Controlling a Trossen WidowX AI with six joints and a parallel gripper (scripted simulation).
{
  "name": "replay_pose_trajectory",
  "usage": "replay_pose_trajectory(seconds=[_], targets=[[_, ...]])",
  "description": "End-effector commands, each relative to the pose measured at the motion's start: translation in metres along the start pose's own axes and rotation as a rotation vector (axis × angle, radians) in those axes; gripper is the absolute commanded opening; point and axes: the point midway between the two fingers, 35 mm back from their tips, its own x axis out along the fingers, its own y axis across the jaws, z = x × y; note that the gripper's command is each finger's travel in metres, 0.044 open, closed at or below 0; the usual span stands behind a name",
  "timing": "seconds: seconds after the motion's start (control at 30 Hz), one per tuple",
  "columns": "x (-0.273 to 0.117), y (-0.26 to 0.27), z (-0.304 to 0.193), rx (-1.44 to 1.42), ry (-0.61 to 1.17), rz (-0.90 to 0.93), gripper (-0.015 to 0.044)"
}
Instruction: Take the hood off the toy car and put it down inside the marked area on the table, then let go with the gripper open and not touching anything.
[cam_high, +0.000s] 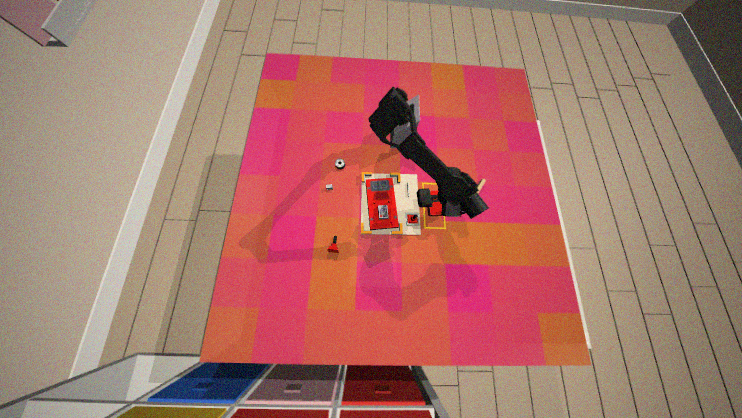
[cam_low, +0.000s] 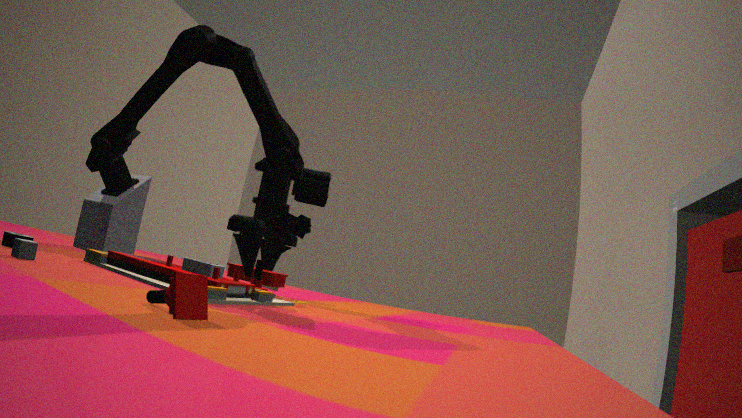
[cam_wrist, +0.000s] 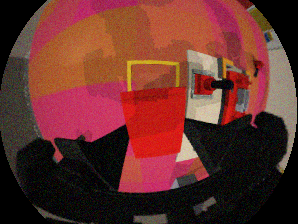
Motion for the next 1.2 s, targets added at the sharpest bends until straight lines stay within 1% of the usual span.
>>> replay_pose_trajectory(seconds=[0.0,1.17], targets=[[0.003,0.0,-0.001,-0.008,0.001,-0.005,0.0],[0.02,-0.001,-0.001,-0.008,0.001,-0.006,0.0]])
